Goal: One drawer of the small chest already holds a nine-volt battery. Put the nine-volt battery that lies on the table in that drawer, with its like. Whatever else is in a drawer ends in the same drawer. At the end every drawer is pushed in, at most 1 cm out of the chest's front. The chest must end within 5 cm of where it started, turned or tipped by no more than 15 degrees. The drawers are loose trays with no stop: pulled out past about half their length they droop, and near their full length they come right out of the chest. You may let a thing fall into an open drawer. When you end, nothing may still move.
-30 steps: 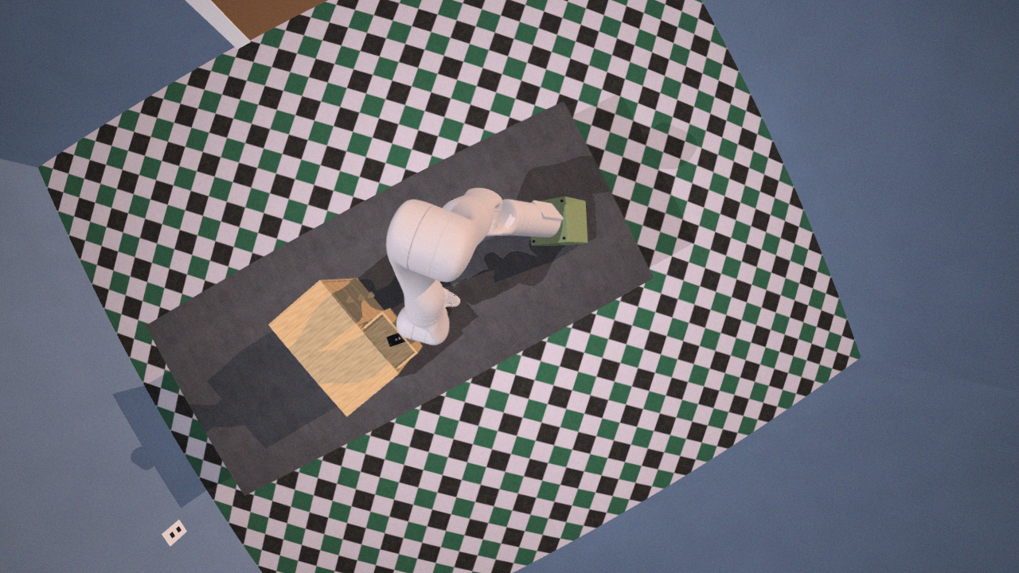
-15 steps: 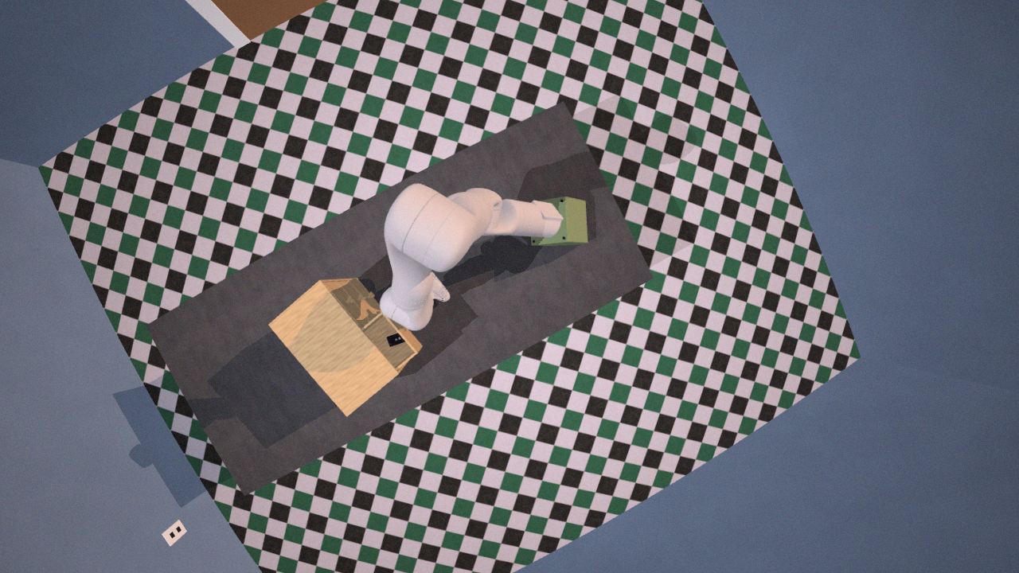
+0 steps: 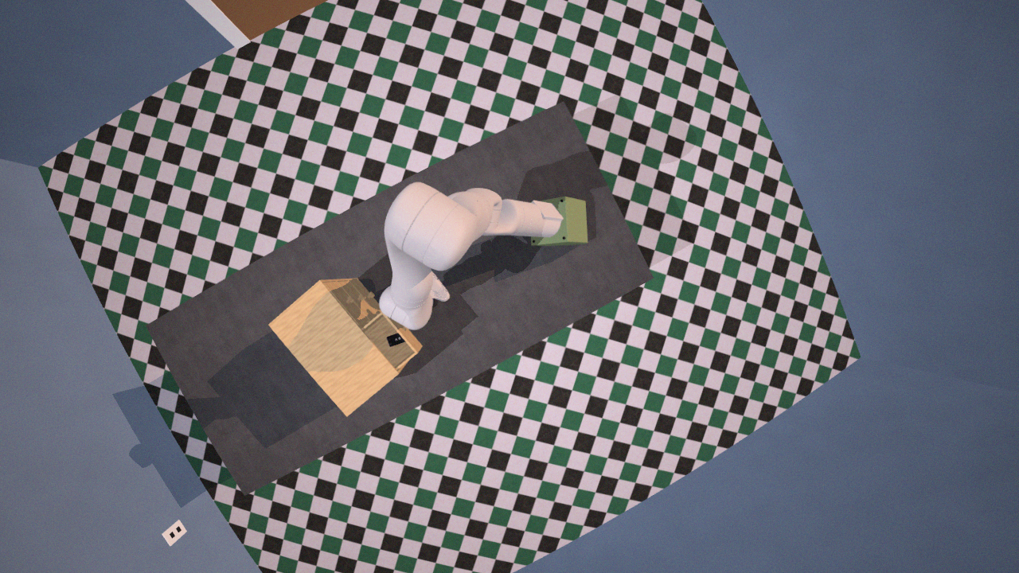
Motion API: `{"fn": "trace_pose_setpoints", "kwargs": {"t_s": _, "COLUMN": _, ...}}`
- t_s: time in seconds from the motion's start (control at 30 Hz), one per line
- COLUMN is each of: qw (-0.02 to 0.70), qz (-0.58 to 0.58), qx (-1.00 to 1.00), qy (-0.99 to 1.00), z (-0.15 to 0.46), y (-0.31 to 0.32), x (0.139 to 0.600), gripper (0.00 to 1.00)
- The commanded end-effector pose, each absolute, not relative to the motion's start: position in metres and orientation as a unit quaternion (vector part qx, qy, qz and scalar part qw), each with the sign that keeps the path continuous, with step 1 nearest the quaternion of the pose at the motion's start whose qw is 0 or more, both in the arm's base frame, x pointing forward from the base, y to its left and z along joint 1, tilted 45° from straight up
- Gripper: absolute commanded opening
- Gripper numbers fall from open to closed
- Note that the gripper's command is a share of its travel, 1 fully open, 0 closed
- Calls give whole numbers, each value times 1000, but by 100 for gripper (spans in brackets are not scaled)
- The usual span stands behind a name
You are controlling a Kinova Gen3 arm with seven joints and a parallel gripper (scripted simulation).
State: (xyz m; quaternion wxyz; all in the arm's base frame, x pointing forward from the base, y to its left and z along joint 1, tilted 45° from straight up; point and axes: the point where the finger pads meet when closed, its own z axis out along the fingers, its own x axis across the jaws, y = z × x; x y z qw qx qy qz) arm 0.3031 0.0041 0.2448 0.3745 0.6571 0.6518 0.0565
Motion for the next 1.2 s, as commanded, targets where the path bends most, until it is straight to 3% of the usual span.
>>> {"fn": "trace_pose_setpoints", "kwargs": {"t_s": 0.0, "qw": 375, "qz": 57, "qx": 657, "qy": 652, "z": 245, "y": 5, "x": 303, "gripper": 51}}
{"fn": "trace_pose_setpoints", "kwargs": {"t_s": 1.17, "qw": 375, "qz": 57, "qx": 657, "qy": 652, "z": 265, "y": 16, "x": 288, "gripper": 51}}
